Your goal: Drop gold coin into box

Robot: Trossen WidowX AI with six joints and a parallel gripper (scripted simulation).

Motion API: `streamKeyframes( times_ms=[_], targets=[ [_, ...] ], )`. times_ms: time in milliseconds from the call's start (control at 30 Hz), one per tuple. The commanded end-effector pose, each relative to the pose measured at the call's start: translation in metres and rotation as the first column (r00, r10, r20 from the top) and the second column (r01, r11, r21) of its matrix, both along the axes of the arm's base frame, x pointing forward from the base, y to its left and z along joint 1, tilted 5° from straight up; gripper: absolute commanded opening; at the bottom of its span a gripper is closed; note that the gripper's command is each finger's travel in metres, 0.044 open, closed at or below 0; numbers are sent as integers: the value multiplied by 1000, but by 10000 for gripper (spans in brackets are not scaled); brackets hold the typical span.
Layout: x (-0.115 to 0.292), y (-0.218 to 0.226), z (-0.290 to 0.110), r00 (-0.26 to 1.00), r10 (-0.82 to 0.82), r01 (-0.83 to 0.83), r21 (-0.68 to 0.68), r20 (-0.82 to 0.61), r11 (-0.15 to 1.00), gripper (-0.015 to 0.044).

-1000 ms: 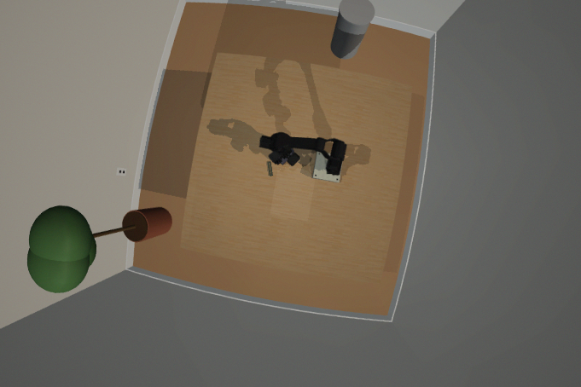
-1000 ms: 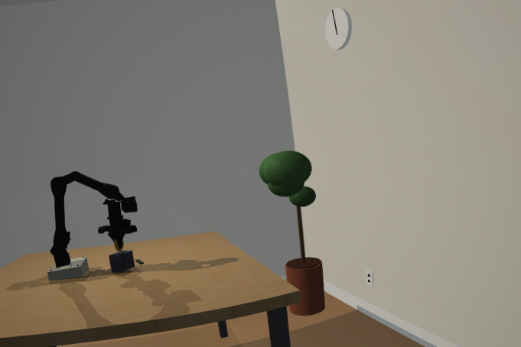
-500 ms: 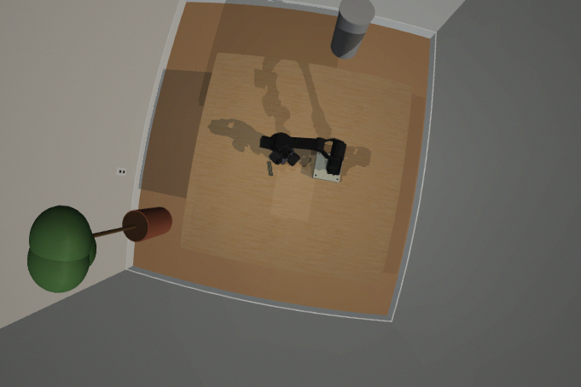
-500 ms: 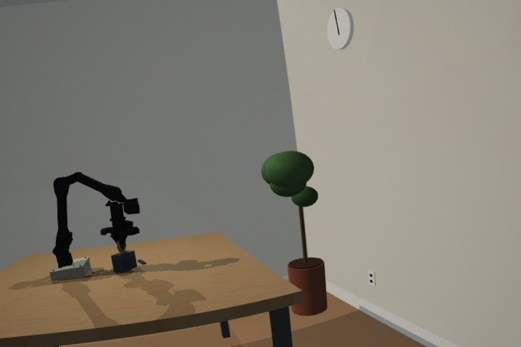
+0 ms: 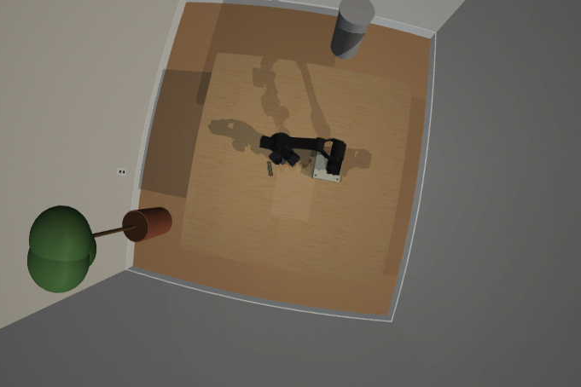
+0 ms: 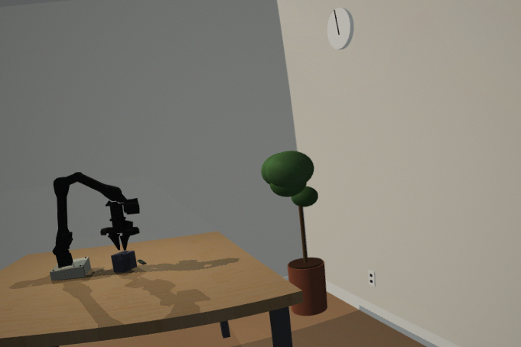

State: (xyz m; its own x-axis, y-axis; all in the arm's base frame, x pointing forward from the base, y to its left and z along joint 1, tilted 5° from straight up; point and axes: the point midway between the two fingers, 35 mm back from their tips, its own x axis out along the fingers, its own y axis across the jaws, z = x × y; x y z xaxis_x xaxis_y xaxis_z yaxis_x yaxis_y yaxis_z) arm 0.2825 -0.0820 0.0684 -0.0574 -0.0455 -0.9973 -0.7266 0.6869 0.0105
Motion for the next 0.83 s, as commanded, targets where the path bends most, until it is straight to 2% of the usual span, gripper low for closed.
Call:
streamKeyframes(
  times_ms=[0,333,467,800],
  targets=[
    [0,0,1,1000,0,0,0,1,1000,187],
    [1,1,27,1000,0,0,1,-2,1000,440],
    [0,4,61,1000,2,-2,4,-10,1000,440],
    [0,4,61,1000,2,-2,4,-10,1000,440]
  ],
)
